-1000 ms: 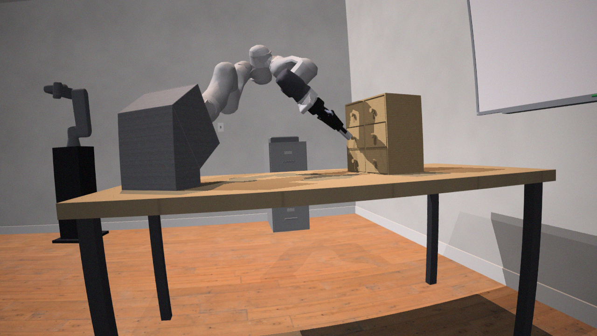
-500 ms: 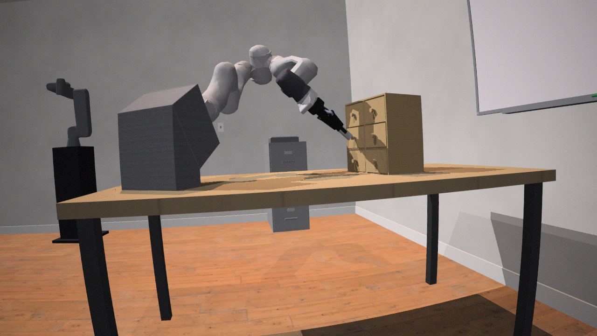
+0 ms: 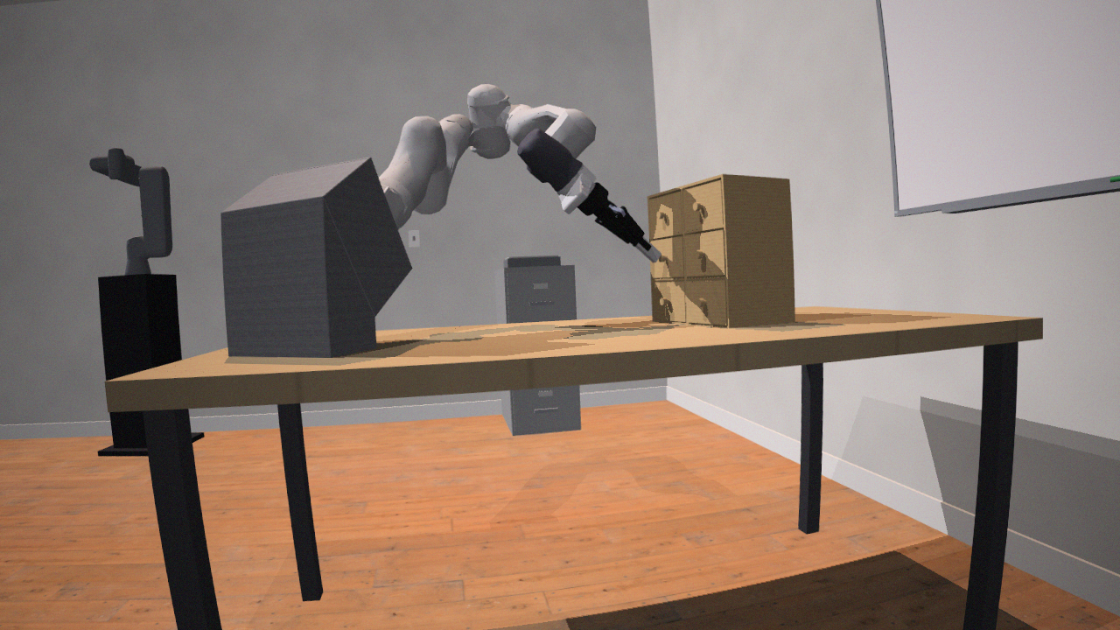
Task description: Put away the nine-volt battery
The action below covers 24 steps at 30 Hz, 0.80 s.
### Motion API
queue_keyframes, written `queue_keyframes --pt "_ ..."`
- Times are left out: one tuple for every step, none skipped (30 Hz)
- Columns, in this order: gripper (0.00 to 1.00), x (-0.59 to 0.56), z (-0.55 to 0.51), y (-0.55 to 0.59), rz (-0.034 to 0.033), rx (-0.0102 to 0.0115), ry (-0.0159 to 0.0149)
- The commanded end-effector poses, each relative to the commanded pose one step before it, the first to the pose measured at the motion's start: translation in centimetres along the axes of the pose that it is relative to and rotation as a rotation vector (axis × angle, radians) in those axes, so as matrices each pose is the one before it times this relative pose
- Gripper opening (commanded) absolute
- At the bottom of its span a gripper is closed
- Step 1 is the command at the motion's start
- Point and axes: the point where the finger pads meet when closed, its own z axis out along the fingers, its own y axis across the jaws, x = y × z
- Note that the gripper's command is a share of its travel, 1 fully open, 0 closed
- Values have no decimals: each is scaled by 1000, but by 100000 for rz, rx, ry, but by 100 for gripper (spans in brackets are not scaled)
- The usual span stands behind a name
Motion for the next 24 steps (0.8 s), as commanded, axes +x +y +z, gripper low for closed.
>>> queue_keyframes --pt "0 -125 157 -3 478 79 -248" --pt "0 0 0 0 0 0 0" --pt "0 0 0 0 0 0 0" --pt "0 0 0 0 0 0 0" --pt "0 0 0 0 0 0 0" --pt "0 0 0 0 0 0 0" --pt "0 0 0 0 0 0 0" --pt "0 0 0 0 0 0 0" --pt "0 0 0 0 0 0 0" --pt "0 0 0 0 0 0 0" --pt "0 0 0 0 0 0 0" --pt "0 0 0 0 0 0 0" --pt "0 0 0 0 0 0 0" --pt "0 5 -6 0 0 0 0" --pt "0 31 -36 0 0 0 0" --pt "0 74 -88 0 0 0 1" --pt "0 126 -150 0 0 0 0" --pt "0 181 -215 0 0 0 0" --pt "0 232 -276 1 1 0 -1" --pt "0 277 -330 0 0 0 0" --pt "0 0 0 0 0 0 0" --pt "0 0 0 0 0 0 0" --pt "0 310 -370 0 0 0 0" --pt "0 329 -393 0 0 0 0"
